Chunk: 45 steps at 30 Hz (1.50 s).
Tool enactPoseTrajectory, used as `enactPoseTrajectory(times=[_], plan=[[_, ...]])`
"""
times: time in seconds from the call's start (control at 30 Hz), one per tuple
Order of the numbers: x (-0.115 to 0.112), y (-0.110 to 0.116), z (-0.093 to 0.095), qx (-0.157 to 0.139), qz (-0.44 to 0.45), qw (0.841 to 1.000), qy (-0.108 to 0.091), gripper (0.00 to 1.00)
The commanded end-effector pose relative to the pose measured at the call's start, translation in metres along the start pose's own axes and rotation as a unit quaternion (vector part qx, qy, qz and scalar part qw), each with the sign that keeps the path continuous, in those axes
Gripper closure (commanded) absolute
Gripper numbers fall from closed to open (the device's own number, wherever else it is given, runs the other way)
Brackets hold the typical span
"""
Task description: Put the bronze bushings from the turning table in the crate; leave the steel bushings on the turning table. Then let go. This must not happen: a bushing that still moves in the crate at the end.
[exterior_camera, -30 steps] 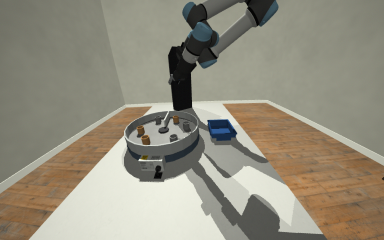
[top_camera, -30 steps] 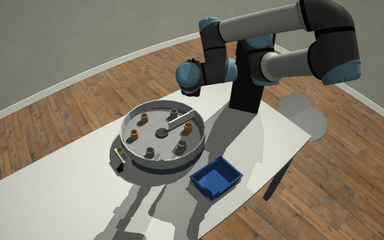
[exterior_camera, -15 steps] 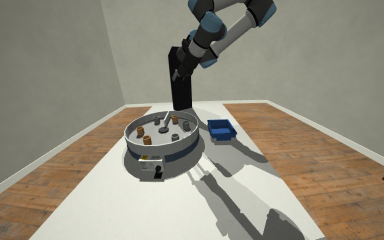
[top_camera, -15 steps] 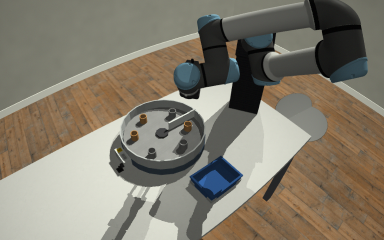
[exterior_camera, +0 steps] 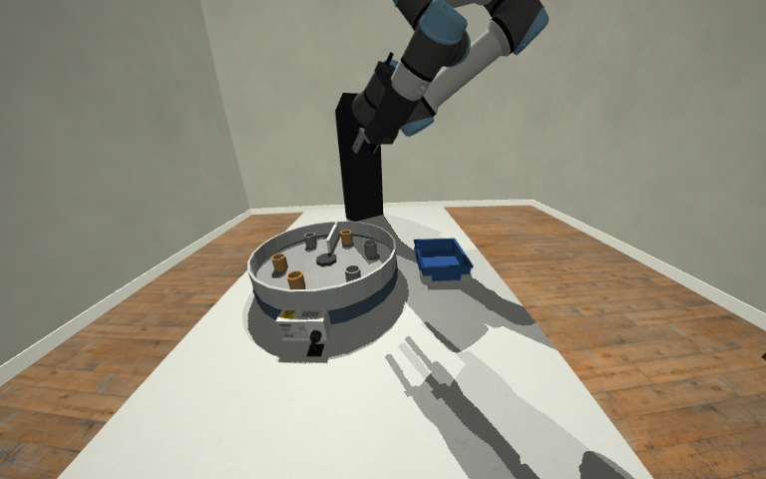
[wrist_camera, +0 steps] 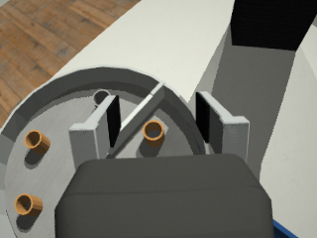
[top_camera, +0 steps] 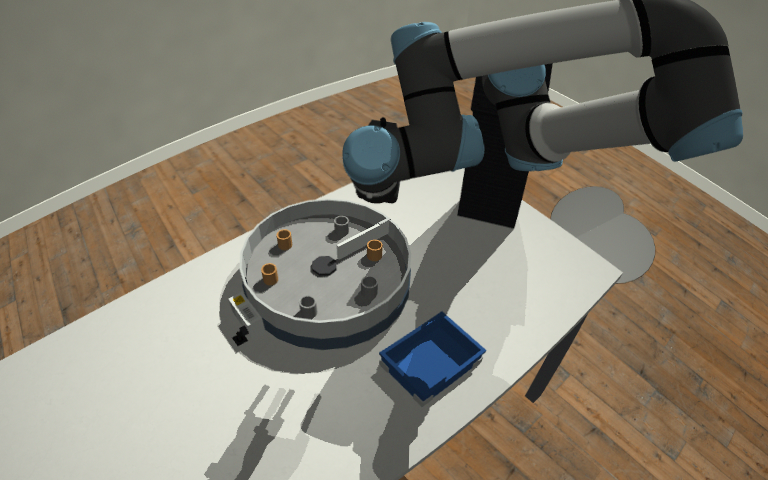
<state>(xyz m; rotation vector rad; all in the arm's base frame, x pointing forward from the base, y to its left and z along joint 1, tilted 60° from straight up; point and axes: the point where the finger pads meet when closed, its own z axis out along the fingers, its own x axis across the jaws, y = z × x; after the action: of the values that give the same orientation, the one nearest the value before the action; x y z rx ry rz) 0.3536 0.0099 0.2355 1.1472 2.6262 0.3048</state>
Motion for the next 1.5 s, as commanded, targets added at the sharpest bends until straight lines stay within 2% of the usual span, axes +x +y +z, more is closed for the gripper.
enactPoseTrajectory(times=[0.0,0.17,0.33,0.73,0.9,1.3,1.47], plan=[[0.001,0.001,-0.007,0.001,0.0,1.0,0.002,0.0],[0.001,0.001,-0.007,0.001,0.0,1.0,0.002,0.0],[0.003,0.019,-0.057,0.001,0.0,1.0,0.002,0.0],[0.003,0.019,-0.057,0.001,0.0,1.0,0.002,0.0],[0.003,0.019,-0.057,-0.123,-0.011,0.992,0.006,0.0],[0.003,0.019,-0.057,-0.123,-0.011,0.992,0.006,0.0],[0.002,0.02,-0.059,-0.239,-0.021,0.971,0.008,0.0]])
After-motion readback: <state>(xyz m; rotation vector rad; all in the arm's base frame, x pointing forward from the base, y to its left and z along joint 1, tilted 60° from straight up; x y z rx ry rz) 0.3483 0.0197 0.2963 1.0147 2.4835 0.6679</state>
